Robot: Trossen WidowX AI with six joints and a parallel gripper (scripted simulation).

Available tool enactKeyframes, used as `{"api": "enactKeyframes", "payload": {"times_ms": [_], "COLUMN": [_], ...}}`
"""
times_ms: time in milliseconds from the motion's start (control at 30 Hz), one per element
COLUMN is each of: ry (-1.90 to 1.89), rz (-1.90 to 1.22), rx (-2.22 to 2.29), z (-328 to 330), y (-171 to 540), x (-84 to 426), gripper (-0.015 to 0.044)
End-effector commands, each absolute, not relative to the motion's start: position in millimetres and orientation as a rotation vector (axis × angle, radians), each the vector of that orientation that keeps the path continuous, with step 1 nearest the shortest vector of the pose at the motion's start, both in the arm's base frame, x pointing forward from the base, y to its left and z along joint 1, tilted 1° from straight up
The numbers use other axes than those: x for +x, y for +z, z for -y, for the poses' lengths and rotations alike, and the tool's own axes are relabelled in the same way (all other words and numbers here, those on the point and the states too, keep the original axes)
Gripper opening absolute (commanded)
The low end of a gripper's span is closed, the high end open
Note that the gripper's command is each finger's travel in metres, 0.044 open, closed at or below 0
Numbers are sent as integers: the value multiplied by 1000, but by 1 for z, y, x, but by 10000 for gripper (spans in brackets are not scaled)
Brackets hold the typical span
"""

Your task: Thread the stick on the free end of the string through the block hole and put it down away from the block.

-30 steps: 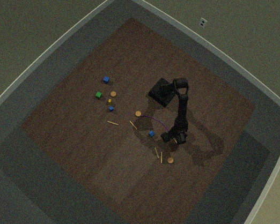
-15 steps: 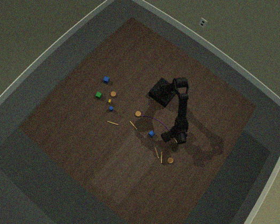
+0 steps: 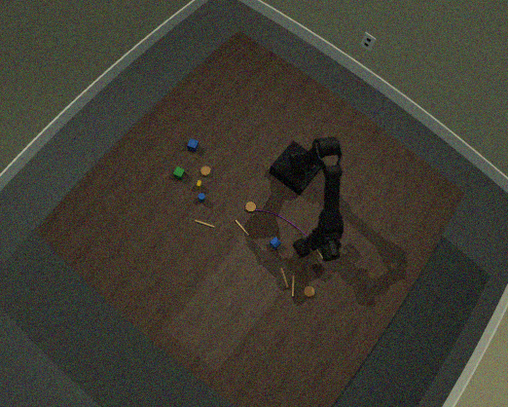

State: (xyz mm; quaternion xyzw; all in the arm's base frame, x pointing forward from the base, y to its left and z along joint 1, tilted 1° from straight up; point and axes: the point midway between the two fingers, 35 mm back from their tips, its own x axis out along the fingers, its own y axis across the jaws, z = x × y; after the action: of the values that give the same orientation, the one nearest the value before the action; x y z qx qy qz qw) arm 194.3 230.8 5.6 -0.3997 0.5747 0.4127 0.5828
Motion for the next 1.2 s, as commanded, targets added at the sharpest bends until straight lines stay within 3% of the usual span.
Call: {"api": "enactKeyframes", "payload": {"times_ms": [0,1167], "ry": [965,1001], "rz": [-1333,-1329], "rx": [-931,-971], "z": [-232,-225], "y": [14,35], "x": [195,198], "gripper": [0,0]}}
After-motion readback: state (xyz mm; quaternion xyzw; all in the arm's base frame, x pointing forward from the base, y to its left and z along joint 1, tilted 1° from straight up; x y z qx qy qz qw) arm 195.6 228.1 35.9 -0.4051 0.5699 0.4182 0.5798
